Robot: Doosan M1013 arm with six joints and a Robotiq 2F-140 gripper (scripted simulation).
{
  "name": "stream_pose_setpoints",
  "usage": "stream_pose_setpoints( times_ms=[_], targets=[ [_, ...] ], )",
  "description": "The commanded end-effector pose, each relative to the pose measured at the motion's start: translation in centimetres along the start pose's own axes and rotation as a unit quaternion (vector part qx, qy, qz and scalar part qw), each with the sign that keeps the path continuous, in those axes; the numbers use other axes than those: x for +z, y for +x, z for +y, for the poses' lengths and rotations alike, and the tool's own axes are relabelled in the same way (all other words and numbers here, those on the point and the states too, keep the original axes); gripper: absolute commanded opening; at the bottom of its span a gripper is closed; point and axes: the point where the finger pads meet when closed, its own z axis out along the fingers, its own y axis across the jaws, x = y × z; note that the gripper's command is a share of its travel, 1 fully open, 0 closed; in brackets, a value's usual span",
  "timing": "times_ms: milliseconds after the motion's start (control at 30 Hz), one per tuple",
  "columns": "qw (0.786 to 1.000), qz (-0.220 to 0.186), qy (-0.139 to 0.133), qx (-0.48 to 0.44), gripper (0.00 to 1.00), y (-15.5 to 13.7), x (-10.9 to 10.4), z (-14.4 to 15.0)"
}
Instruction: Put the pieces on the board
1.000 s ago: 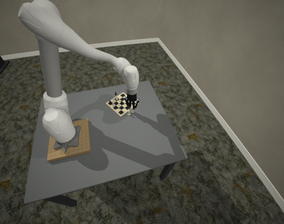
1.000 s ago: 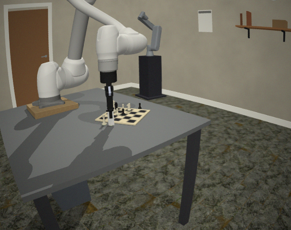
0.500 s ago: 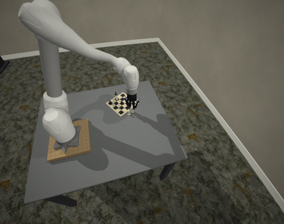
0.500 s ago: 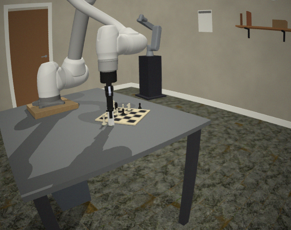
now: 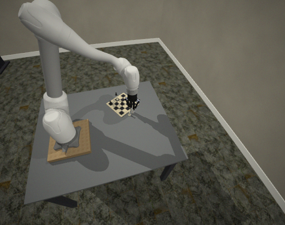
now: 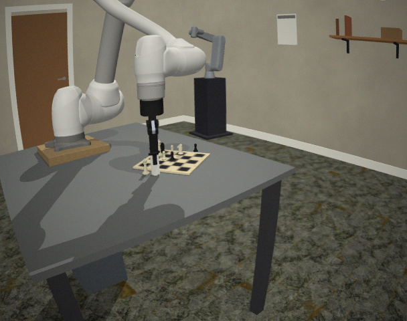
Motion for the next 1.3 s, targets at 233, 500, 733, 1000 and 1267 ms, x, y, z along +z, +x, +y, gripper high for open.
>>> stream_pose_setpoints(
  times_ms=[233,500,733,1000,1267],
  targets=[
    [1.0,0.0,0.0,0.0,0.0,0.0,0.0,0.0],
    [1.0,0.0,0.0,0.0,0.0,0.0,0.0,0.0],
    [1.0,0.0,0.0,0.0,0.0,0.0,0.0,0.0],
    [1.0,0.0,0.0,0.0,0.0,0.0,-0.9,0.0],
    [1.0,0.0,0.0,0.0,0.0,0.0,-4.7,0.0]
  ],
)
